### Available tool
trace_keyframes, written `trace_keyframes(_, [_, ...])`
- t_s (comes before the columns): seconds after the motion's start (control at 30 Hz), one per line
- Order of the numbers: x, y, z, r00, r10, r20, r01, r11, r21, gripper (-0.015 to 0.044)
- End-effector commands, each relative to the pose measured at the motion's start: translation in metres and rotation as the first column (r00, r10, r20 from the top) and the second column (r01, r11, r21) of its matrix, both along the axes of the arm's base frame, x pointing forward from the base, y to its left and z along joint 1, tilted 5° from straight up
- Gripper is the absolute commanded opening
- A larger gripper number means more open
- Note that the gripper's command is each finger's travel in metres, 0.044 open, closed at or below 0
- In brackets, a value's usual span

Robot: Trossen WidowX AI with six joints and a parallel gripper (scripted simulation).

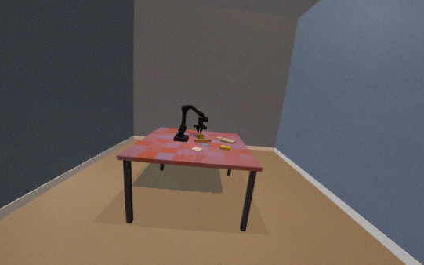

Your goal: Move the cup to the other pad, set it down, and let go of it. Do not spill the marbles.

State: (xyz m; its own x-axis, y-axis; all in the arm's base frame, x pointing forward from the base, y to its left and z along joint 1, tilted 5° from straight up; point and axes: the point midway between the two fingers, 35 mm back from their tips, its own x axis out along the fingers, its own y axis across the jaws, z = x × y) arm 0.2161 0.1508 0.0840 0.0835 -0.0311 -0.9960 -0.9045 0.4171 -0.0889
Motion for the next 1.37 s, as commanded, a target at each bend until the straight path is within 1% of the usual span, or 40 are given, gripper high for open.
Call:
trace_keyframes(0.0, [0.0,0.0,0.006,1.0,-0.005,0.002,0.005,1.0,-0.002,0.0147])
trace_keyframes(0.17, [-0.001,0.001,0.011,1.0,-0.005,0.002,0.005,1.0,-0.002,0.0147])
trace_keyframes(0.53, [-0.001,0.001,0.011,1.0,-0.001,0.001,0.001,1.0,0.0,0.0435])
trace_keyframes(1.13, [-0.004,0.005,0.067,1.0,-0.005,0.002,0.005,1.0,-0.001,0.044])
trace_keyframes(1.33, [-0.003,0.006,0.067,1.0,0.0,0.003,0.0,1.0,0.003,0.044])
